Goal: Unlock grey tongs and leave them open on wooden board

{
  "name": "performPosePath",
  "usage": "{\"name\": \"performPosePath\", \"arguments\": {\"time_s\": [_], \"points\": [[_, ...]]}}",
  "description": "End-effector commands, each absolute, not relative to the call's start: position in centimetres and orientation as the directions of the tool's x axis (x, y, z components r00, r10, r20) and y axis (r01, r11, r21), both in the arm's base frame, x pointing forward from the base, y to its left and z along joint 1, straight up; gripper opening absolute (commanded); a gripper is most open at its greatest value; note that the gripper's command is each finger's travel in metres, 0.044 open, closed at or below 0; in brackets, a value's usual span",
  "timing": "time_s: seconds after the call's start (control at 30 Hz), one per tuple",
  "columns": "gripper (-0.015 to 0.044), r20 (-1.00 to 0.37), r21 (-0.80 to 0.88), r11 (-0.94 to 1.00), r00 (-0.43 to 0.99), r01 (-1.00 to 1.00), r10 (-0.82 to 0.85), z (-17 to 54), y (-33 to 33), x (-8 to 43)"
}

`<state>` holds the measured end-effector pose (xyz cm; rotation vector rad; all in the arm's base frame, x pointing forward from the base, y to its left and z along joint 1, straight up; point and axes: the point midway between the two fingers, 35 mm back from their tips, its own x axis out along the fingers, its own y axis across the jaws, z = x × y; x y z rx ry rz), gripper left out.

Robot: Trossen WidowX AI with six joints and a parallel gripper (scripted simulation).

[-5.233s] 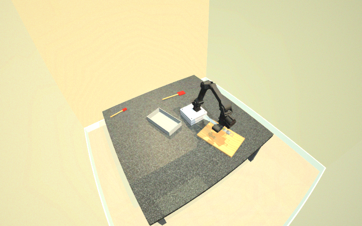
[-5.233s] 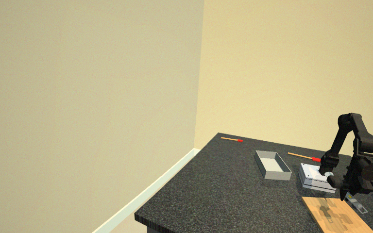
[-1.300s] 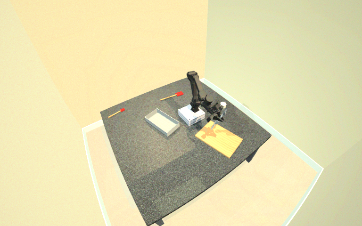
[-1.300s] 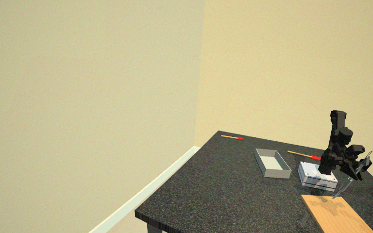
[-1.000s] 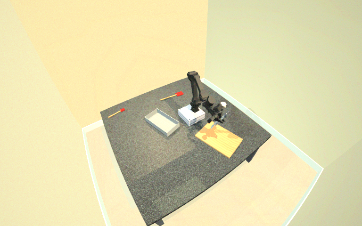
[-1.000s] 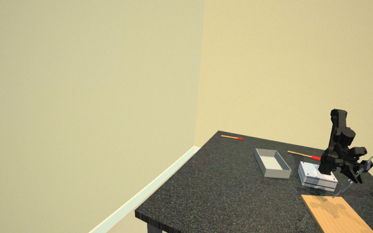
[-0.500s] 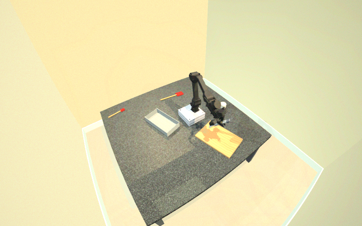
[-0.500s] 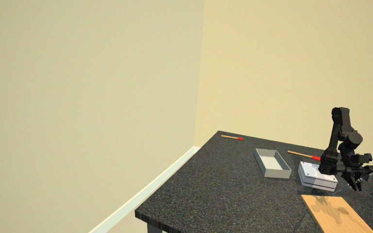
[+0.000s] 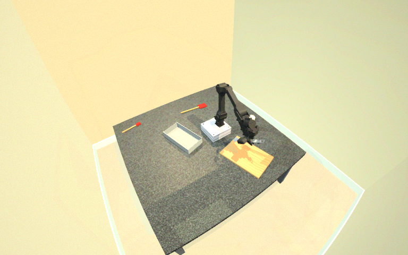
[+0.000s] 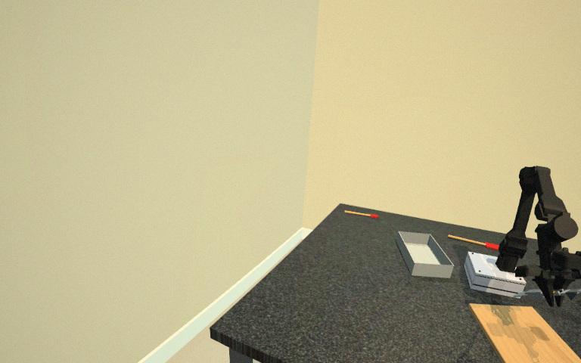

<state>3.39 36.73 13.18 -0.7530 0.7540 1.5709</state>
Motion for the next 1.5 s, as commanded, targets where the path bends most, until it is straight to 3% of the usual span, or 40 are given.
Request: {"name": "performPosePath", "arguments": {"time_s": [0.0, 0.93, 1.47], "points": [[-0.0150, -0.857, 0.045, -0.117, -0.098, -0.992, 0.506, 12.7, 37.0, 3.3], [-0.0150, -0.999, -0.009, -0.177, 0.000, -0.984, 0.047, 10.5, 36.2, 2.7], [-0.0150, -0.999, -0.010, -0.180, 0.004, -0.984, 0.035, 10.1, 36.2, 2.7]]}}
